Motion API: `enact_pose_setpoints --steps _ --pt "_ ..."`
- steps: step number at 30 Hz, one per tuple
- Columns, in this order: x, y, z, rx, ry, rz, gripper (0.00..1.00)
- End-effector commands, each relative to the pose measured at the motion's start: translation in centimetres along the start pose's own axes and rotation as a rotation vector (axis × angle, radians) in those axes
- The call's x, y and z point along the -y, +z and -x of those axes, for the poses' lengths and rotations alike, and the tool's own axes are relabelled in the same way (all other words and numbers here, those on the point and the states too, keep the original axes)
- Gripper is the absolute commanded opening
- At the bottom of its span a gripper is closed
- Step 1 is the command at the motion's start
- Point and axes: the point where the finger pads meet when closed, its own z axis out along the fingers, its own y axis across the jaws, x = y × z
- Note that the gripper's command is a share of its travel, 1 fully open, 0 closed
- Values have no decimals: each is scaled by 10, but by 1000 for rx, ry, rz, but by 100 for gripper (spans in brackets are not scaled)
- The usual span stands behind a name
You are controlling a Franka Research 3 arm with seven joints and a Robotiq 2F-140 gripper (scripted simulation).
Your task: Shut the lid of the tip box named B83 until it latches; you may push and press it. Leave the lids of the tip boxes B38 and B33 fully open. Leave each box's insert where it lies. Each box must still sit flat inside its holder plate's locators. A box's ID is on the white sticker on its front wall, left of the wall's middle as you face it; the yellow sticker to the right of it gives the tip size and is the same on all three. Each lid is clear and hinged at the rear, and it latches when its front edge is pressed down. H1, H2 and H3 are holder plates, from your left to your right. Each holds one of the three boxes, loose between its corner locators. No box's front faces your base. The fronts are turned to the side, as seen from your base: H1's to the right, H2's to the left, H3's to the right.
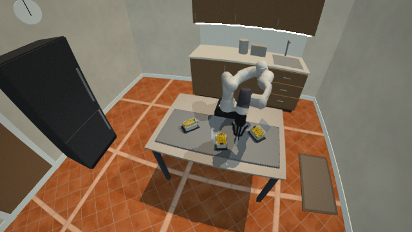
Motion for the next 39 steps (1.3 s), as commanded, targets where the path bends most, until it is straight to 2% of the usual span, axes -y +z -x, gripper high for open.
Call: enact_pose_setpoints --steps 1,7,8,13,15,30,35,39 --pt "3 -1 -1 -1 32 -15 0" --pt "33 -3 -5 -2 205 -115 0" --pt "38 -4 -6 -2 214 -120 0" --pt "62 -6 -9 -2 214 -120 0" --pt "62 -6 -9 -2 214 -120 0" --pt "136 -12 -20 -2 214 -120 0" --pt "136 -12 -20 -2 214 -120 0" --pt "154 -16 -28 -51 335 -146 0"
